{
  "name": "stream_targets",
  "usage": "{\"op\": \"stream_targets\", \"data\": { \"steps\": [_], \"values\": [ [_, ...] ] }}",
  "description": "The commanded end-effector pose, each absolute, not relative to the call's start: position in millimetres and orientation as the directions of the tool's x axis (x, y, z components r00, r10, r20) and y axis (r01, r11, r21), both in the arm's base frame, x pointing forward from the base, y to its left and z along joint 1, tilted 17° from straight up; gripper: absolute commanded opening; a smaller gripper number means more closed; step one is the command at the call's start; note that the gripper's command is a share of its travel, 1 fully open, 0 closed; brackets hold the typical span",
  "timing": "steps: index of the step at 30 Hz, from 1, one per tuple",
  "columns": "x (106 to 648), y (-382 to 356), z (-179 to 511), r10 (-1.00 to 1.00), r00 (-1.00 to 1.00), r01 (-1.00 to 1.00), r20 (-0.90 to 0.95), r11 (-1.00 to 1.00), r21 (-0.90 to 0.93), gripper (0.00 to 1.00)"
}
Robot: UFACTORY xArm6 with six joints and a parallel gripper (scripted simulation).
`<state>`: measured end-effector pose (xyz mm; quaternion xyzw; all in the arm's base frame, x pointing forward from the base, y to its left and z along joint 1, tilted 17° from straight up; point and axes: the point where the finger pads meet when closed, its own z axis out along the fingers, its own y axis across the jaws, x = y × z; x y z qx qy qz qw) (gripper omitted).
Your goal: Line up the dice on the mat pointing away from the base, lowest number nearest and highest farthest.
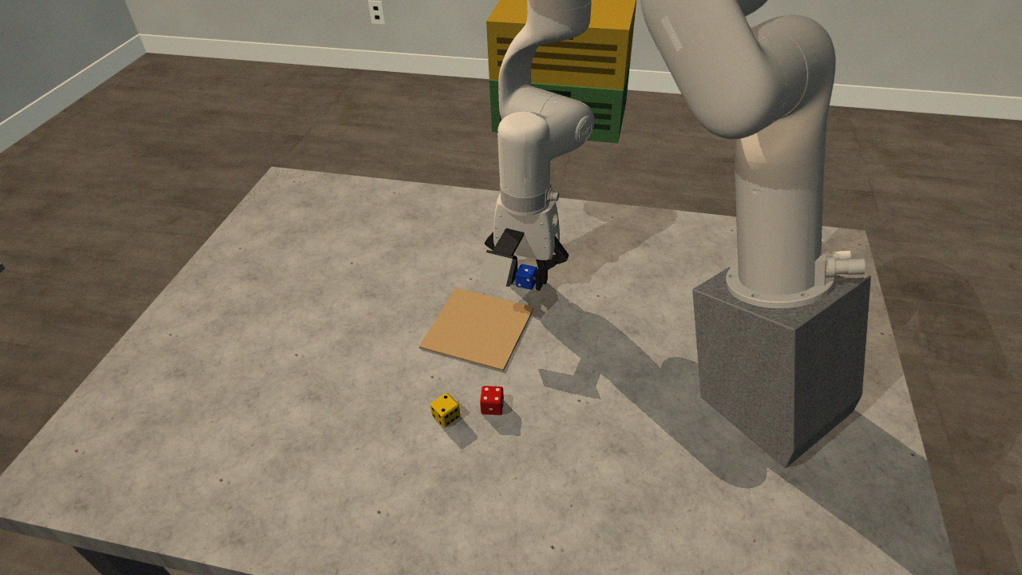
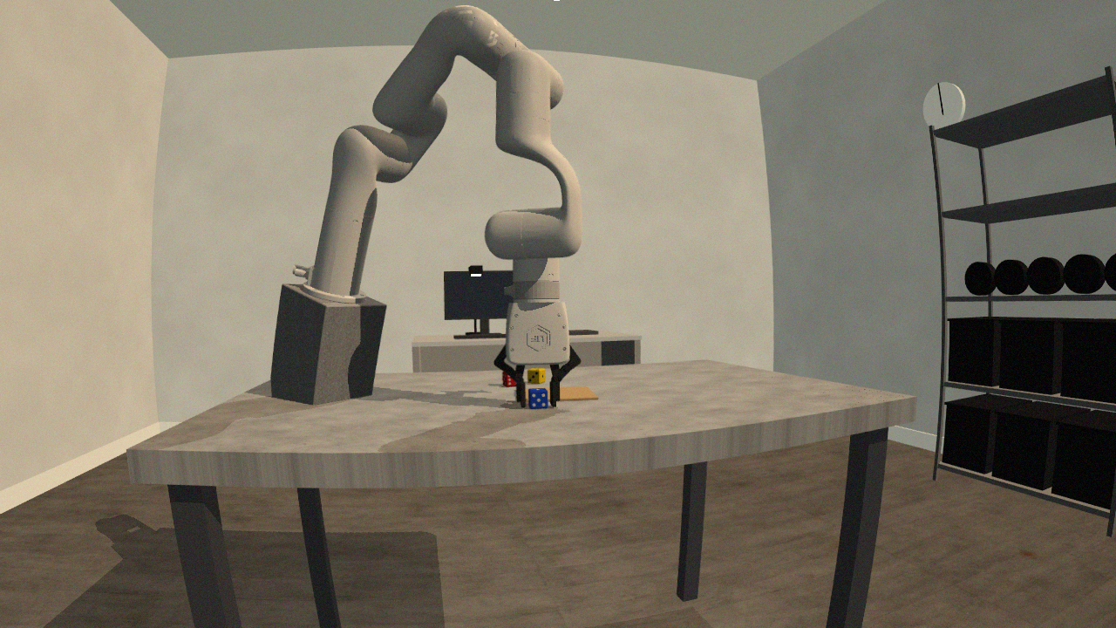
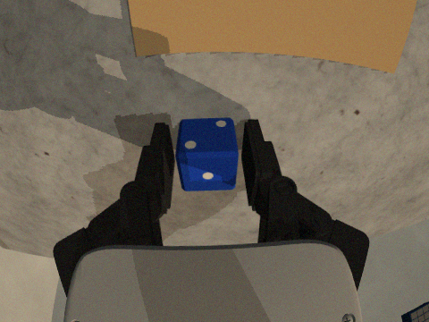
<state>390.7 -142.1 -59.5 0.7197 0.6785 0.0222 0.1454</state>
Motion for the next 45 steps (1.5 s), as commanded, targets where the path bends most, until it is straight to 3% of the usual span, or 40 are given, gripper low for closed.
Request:
{"op": "stream_targets", "data": {
  "steps": [1,30,31,45],
  "values": [
    [391.5,-142.3,-58.8,0.983,0.078,0.969,-0.166,-0.036,0.243,0.47],
    [391.5,-142.3,-58.8,0.983,0.078,0.969,-0.166,-0.036,0.243,0.47],
    [391.5,-142.3,-58.8,0.983,0.078,0.969,-0.166,-0.036,0.243,0.27],
    [391.5,-142.3,-58.8,0.983,0.078,0.969,-0.166,-0.036,0.243,0.27]
  ]
}}
